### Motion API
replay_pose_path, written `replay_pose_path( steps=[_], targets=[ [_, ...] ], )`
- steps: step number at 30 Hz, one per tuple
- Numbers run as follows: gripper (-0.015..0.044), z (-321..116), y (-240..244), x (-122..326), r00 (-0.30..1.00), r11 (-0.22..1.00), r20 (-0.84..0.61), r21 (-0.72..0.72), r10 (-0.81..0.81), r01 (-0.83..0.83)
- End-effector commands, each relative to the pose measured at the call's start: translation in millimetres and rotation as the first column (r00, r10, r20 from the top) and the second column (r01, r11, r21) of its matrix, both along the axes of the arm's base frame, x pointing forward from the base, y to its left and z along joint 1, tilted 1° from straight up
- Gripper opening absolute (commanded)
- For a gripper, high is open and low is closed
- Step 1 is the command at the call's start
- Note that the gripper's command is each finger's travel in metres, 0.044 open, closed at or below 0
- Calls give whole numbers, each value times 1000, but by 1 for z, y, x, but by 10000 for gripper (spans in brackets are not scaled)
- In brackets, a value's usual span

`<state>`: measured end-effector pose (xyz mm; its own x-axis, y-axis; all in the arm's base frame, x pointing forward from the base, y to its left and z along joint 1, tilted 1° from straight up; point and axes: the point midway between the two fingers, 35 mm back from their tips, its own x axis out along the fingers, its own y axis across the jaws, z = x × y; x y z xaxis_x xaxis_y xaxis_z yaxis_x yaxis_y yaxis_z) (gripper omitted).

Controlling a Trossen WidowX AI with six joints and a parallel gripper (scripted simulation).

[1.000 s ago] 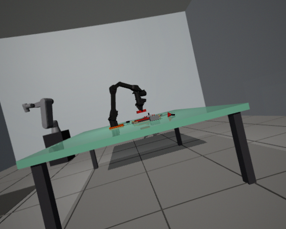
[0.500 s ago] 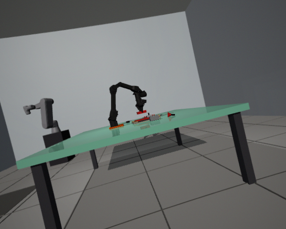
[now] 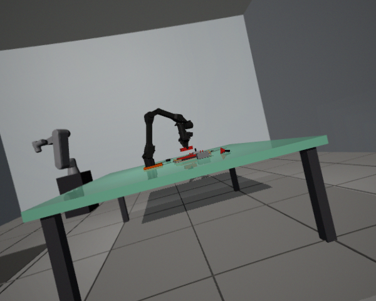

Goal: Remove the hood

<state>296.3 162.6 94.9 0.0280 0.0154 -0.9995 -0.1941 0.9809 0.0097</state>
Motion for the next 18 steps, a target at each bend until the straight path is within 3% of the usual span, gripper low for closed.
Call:
replay_pose_path(
  steps=[1, 18],
  targets=[
    [0, -5, -1, -1, 1000, 1000, -6, -7, -3, 3],
    [0, -16, -1, -2, 1000, 1000, -6, -7, -3, 3]
  ],
)
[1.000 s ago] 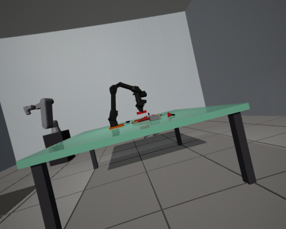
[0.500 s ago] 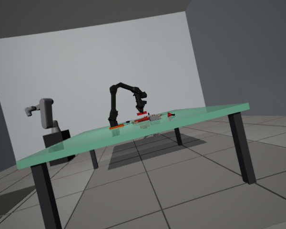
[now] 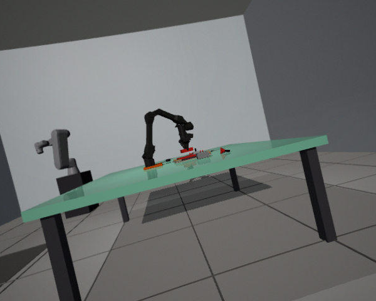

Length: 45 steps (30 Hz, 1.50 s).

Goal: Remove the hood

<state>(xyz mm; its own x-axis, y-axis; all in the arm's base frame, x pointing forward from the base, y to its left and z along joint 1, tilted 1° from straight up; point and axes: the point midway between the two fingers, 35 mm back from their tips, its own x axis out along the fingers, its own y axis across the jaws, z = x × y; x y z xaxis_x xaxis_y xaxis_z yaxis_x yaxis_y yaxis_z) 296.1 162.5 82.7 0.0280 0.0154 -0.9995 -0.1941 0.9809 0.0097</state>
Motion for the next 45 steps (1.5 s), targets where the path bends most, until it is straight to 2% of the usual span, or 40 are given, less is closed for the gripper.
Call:
replay_pose_path(
  steps=[1, 45],
  targets=[
    [0, -5, -1, -2, 1000, 1000, -6, -7, -3, 3],
    [0, -30, -2, -3, 1000, 1000, -6, -7, -3, 3]
  ],
)
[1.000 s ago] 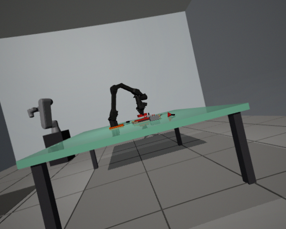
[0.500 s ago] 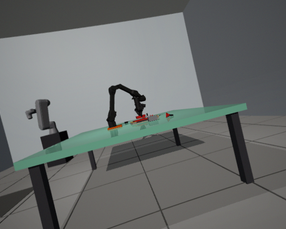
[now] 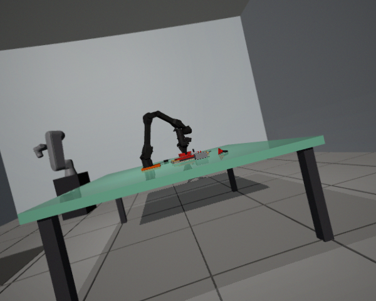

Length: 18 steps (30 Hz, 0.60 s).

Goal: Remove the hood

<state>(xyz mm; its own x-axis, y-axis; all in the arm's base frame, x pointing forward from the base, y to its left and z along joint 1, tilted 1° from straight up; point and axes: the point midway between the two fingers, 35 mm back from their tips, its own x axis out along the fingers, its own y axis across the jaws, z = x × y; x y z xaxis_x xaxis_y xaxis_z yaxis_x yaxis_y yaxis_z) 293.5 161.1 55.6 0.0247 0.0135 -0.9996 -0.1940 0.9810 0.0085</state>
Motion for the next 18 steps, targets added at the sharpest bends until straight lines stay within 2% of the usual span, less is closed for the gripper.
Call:
replay_pose_path(
  steps=[1, 18],
  targets=[
    [0, -3, -1, -1, 1000, 1000, -3, -5, -3, 3],
    [0, -11, -1, -1, 1000, 1000, -3, -5, -3, 3]
  ],
)
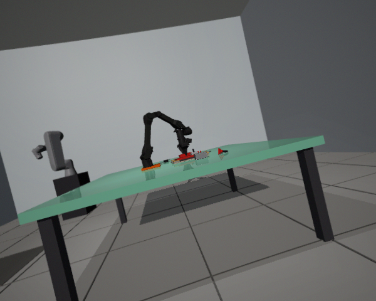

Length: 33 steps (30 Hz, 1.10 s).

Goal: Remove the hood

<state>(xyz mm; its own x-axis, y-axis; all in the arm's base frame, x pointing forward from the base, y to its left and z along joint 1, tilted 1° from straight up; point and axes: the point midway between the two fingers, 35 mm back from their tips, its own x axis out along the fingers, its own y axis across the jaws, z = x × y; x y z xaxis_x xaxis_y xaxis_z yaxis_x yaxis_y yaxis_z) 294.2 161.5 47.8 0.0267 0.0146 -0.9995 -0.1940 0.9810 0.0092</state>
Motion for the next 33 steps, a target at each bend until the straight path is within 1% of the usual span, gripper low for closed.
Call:
replay_pose_path(
  steps=[1, 22, 33],
  targets=[
    [0, -4, -1, -1, 1000, 1000, -5, -6, -3, 3],
    [0, -13, -1, -1, 1000, 1000, -5, -6, -3, 3],
    [289, -11, 0, 0, 1000, 1000, -1, -1, 0, 0]
  ],
)
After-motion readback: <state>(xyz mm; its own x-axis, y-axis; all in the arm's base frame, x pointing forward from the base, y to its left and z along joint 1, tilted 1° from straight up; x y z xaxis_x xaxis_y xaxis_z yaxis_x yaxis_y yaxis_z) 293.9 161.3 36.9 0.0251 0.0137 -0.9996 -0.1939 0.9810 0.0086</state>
